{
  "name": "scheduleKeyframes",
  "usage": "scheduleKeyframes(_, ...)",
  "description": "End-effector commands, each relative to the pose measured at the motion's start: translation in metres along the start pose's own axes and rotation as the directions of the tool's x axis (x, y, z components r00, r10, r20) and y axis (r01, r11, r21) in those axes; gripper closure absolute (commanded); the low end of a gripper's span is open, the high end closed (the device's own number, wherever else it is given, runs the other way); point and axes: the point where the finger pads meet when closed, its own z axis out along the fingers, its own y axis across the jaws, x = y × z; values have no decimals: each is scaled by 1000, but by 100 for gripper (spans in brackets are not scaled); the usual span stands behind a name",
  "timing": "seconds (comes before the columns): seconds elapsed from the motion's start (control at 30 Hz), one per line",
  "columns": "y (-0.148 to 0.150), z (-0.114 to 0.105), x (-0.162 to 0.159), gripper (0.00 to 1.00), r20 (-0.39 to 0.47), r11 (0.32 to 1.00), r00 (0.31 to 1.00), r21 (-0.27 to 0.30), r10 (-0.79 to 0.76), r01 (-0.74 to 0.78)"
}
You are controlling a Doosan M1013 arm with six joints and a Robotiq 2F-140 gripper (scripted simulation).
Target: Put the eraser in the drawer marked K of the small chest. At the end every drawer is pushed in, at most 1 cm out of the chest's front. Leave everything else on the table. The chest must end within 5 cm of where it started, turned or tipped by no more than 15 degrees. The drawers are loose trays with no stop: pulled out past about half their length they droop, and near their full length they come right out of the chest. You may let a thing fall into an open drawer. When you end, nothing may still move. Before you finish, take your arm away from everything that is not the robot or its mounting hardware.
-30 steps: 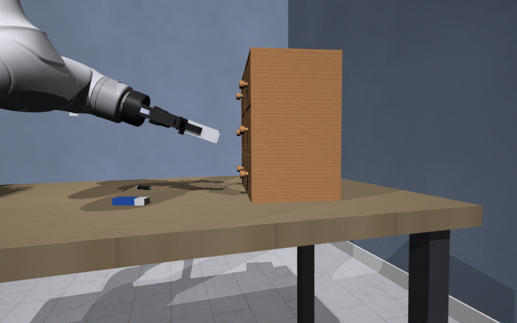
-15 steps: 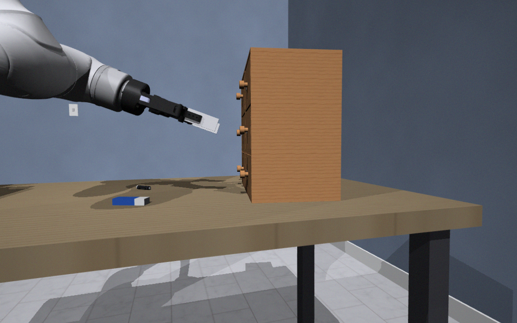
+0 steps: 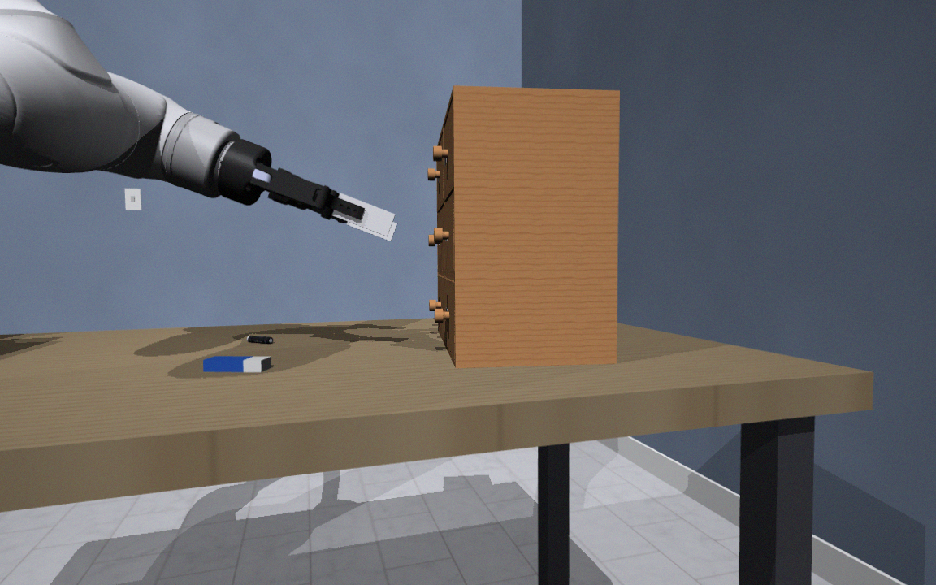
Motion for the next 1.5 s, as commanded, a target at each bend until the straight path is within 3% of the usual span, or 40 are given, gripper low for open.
scheduleKeyframes(0.0,0,-2,-1,0,-17,1000,1000,0,0,0)
scheduleKeyframes(0.37,0,-10,-5,0,-97,1000,995,0,0,0)
scheduleKeyframes(0.77,-1,-31,-13,0,-288,1000,958,2,0,1)
scheduleKeyframes(1.47,-2,-48,-20,0,-432,1000,902,4,0,2)
